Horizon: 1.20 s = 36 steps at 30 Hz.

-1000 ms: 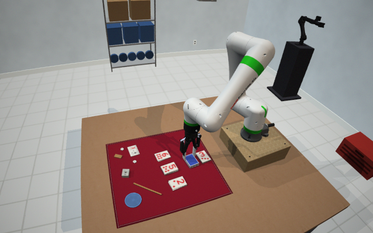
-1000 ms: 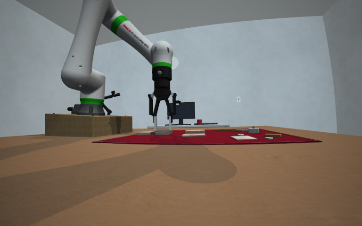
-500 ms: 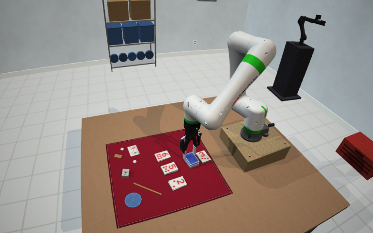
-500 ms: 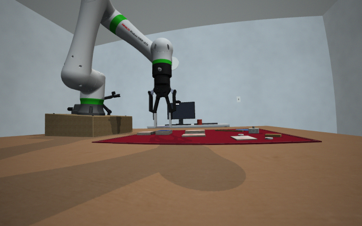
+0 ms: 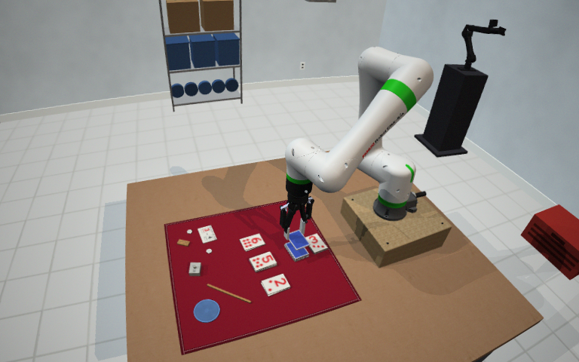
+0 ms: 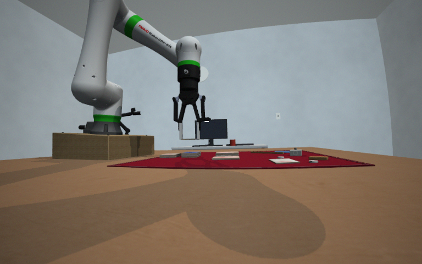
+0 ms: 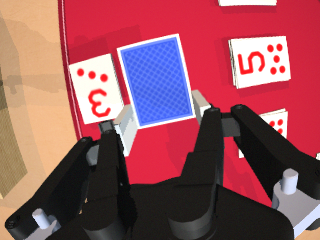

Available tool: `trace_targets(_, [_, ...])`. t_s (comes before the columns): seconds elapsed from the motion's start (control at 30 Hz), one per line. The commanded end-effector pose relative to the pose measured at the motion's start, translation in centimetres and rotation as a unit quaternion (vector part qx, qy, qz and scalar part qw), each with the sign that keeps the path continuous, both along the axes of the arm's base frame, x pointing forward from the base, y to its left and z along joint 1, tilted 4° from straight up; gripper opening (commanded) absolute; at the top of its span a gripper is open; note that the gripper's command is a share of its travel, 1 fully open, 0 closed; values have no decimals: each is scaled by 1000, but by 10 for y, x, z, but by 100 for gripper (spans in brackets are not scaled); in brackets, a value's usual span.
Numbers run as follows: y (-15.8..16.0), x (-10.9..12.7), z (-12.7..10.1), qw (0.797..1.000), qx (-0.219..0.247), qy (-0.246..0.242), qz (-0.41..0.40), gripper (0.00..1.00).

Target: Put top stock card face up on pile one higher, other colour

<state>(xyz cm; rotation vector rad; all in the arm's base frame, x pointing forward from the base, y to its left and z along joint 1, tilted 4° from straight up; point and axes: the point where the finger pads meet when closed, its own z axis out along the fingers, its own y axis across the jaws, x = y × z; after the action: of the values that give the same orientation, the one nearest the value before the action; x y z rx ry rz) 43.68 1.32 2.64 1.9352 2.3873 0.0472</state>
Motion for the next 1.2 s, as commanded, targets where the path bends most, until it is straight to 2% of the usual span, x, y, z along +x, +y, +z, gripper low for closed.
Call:
trace_targets(0.0, [0, 0, 9, 1000, 0, 0, 0, 40])
trace_targets(0.57, [1, -3, 43, 1000, 0, 0, 0, 40])
trace_targets(1.17, [1, -3, 47, 1000, 0, 0, 0, 40])
